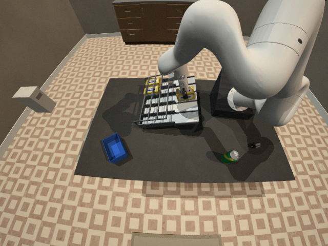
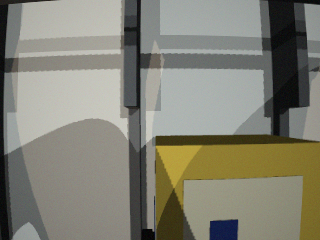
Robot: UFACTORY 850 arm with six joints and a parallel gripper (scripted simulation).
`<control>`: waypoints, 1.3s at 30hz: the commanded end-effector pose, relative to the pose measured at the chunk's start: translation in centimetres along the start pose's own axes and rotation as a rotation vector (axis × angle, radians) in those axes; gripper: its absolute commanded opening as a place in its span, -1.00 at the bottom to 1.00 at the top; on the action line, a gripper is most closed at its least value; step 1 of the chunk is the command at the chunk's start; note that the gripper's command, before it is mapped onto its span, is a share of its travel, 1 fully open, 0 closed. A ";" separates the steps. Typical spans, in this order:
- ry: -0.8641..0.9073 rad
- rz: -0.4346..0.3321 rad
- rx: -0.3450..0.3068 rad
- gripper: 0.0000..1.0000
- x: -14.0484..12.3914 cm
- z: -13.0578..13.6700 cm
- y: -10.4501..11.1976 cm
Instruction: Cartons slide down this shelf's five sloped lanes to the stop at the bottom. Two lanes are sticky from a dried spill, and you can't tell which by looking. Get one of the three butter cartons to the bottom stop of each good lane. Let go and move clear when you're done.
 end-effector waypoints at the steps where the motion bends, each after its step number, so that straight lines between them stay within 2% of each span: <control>1: 0.000 0.002 -0.001 -1.00 0.0 0.0 0.1; 39: 0.000 0.002 -0.001 -1.00 0.1 0.0 -0.5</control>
Point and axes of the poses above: the point where the finger pads meet when closed, its own y axis back along the fingers, its own z axis across the jaws, x = y × z, the point moved 7 cm from there along y, back along the fingers, and after that the axes turned 4 degrees about -y, right-handed, at the moved point
